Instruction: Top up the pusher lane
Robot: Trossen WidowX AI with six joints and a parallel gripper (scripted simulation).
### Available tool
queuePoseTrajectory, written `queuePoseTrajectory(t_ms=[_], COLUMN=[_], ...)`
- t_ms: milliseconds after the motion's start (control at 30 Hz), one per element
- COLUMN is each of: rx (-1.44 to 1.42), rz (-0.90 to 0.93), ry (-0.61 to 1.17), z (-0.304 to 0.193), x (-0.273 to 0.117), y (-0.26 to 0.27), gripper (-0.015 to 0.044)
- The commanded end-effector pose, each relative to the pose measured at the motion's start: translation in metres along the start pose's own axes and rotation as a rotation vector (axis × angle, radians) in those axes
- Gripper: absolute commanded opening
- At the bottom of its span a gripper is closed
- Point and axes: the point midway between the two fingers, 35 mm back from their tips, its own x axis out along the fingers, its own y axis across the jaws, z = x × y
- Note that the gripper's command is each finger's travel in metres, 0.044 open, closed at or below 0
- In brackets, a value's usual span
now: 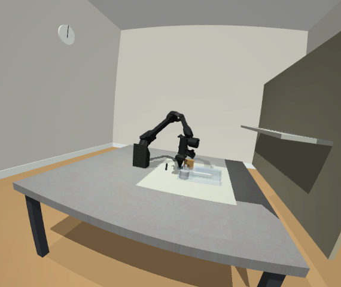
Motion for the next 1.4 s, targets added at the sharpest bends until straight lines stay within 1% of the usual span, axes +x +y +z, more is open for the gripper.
queuePoseTrajectory(t_ms=[0,1367], rx=[-0.019,-0.019], rz=[-0.002,-0.002], ry=[-0.027,-0.028], z=[0.013,0.026], x=[-0.004,-0.007], y=[0.000,0.001], gripper=[0.0000,0.0000])
